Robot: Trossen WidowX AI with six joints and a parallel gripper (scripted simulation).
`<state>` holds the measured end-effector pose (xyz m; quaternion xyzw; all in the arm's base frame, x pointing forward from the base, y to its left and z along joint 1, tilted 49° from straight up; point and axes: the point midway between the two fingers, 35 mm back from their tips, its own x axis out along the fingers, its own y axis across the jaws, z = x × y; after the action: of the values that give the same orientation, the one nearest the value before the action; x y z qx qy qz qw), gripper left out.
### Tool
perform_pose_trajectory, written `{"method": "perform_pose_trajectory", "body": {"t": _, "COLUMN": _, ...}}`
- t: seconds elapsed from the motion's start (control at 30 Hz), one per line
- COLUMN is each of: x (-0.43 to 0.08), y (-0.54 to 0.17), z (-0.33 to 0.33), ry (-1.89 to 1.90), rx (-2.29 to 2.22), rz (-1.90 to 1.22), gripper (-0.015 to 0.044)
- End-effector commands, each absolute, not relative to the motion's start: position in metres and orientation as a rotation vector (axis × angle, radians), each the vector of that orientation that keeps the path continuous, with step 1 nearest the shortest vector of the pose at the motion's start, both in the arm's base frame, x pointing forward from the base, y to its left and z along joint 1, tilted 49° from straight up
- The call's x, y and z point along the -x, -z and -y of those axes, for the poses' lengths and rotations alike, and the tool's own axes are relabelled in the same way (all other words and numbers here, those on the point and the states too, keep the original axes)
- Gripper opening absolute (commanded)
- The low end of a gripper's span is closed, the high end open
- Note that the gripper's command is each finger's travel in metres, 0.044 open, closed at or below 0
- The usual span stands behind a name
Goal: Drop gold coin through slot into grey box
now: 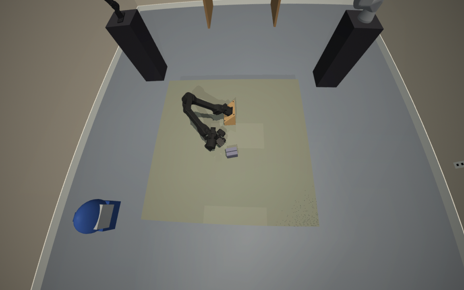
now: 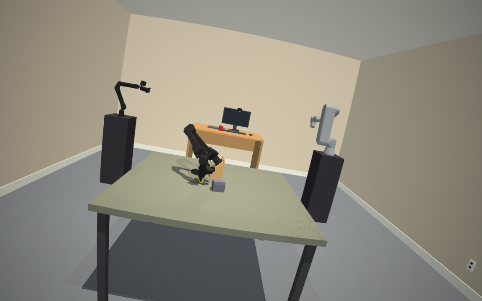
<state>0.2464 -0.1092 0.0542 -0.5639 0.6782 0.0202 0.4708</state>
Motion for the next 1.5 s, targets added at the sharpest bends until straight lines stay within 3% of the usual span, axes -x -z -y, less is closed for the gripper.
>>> {"method": "perform_pose_trajectory", "body": {"t": 0.0, "x": -0.249, "y": -0.06, "z": 0.101, "ry": -0.053, "rx": 1.381, "rz": -1.652, "gripper": 0.0}}
{"method": "perform_pose_trajectory", "body": {"t": 1.17, "x": -0.24, "y": -0.115, "z": 0.043, "ry": -0.055, "rx": 1.388, "rz": -1.655, "gripper": 0.0}}
{"method": "perform_pose_trajectory", "body": {"t": 1.47, "x": -0.242, "y": -0.115, "z": 0.042, "ry": -0.3, "rx": 1.597, "rz": -1.695, "gripper": 0.0}}
